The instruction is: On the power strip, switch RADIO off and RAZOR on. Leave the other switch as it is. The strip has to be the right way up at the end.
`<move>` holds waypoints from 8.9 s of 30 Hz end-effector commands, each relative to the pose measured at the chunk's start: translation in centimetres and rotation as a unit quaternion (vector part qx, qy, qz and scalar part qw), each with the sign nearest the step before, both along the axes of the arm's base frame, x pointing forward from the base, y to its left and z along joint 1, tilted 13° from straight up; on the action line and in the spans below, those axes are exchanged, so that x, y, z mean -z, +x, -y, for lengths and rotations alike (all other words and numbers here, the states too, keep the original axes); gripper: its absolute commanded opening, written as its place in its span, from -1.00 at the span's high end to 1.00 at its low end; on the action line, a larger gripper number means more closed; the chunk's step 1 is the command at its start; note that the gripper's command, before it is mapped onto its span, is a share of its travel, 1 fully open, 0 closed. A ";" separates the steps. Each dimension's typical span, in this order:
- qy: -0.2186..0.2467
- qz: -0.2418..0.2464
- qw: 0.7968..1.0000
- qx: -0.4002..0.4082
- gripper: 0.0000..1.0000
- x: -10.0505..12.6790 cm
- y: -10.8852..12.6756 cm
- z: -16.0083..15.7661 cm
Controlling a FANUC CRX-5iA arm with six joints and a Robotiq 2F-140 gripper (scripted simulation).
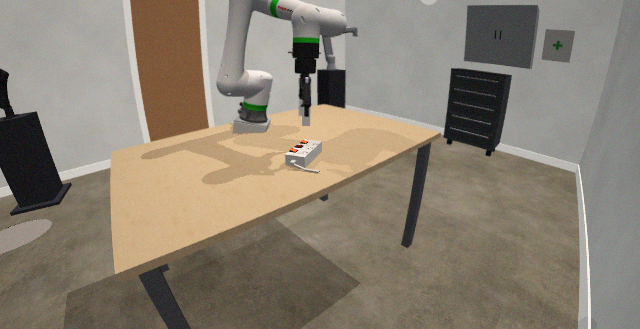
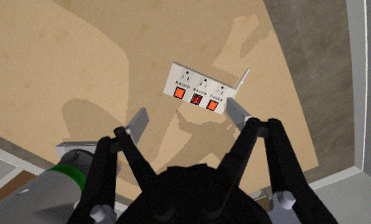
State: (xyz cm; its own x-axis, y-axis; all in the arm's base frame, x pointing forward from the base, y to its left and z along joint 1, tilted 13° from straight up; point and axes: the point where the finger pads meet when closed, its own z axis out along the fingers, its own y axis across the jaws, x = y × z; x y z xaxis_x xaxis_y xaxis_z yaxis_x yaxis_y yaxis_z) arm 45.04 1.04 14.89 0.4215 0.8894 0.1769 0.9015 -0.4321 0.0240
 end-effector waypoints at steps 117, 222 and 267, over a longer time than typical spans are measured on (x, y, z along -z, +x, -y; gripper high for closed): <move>-0.036 0.093 0.863 -0.496 1.00 5.7 -1.3 -1.2; -0.036 0.093 0.863 -0.496 1.00 2.9 -1.6 -0.7; -0.036 0.093 0.863 -0.496 1.00 1.5 2.1 2.5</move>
State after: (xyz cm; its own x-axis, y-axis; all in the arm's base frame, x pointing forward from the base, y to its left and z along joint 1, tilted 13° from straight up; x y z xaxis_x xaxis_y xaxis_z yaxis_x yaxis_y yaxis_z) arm 47.12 -1.44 13.36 -0.5828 0.8077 0.0897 0.8047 0.5582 0.2019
